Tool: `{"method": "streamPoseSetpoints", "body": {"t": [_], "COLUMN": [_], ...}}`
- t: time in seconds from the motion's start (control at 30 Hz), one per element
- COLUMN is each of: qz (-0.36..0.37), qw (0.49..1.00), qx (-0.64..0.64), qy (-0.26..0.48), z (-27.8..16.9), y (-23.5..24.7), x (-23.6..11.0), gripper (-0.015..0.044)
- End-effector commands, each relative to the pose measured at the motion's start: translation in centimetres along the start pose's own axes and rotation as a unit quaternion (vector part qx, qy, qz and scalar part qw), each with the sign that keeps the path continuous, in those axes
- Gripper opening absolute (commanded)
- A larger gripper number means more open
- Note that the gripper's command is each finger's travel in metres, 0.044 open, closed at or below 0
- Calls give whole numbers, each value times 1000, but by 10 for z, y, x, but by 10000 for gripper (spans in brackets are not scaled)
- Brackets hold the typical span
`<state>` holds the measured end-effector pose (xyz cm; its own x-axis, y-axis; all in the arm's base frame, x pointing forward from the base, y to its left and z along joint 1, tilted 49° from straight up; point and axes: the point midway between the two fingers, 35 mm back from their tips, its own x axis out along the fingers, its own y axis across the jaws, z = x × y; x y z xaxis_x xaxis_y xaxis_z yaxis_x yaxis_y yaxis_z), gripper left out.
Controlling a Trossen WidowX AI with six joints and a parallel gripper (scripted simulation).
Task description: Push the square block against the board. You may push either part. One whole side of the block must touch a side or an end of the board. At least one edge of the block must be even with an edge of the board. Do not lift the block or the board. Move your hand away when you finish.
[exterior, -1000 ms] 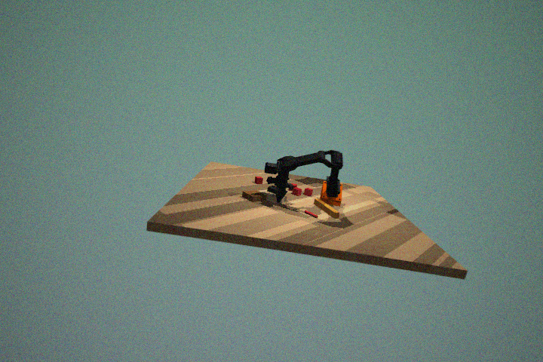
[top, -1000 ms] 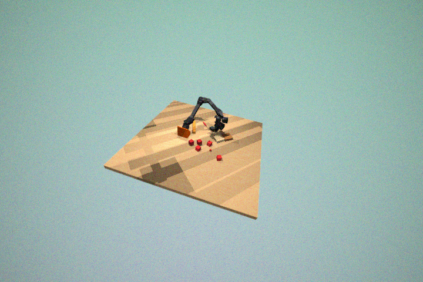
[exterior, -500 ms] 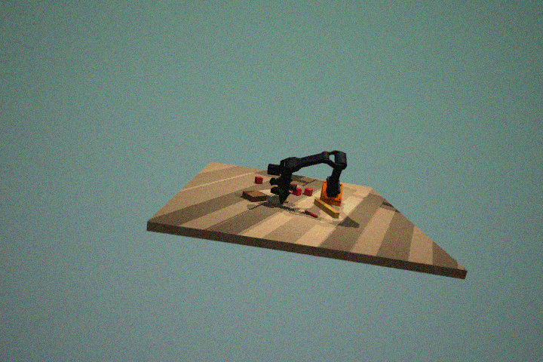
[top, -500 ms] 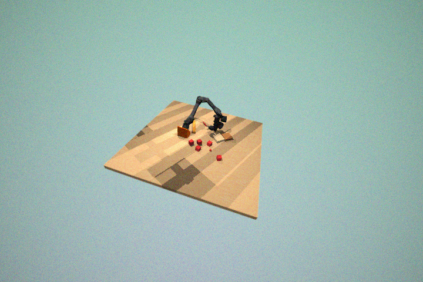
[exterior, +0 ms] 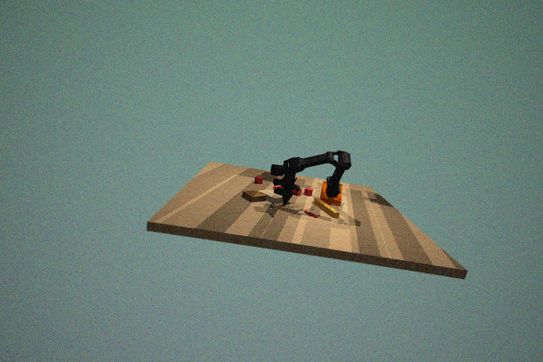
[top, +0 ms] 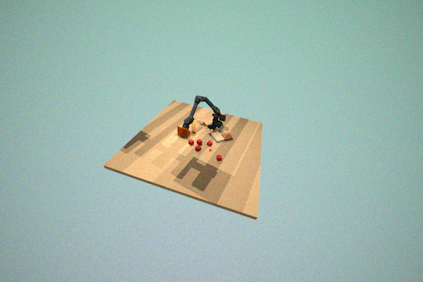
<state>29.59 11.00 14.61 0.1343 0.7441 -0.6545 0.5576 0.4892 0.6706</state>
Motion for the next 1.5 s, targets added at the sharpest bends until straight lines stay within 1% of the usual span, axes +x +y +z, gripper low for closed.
{"method": "streamPoseSetpoints", "body": {"t": [0.0, 0.07, 0.1, 0.27, 0.5, 0.67, 0.73, 0.83, 0.87, 1.47], "qz": [0, 0, 1, 0, 0, 0, -1, 1, 1, 1], "qw": [1000, 1000, 1000, 1000, 995, 995, 995, 995, 995, 995], "qx": [-1, 0, 0, 3, 96, 99, 99, 100, 101, 101], "qy": [-3, -3, -3, -3, -4, -4, -4, -4, -3, -3], "z": [3, 1, 1, 1, 19, 19, 20, 20, 19, 26], "y": [0, 0, 0, -1, -30, -31, -31, -30, -30, -32], "x": [-30, -48, -50, -50, -50, -50, -41, -4, 3, 5], "gripper": [0, 0, 0, 0, 0, 0, 0, 0, 0, 0]}}
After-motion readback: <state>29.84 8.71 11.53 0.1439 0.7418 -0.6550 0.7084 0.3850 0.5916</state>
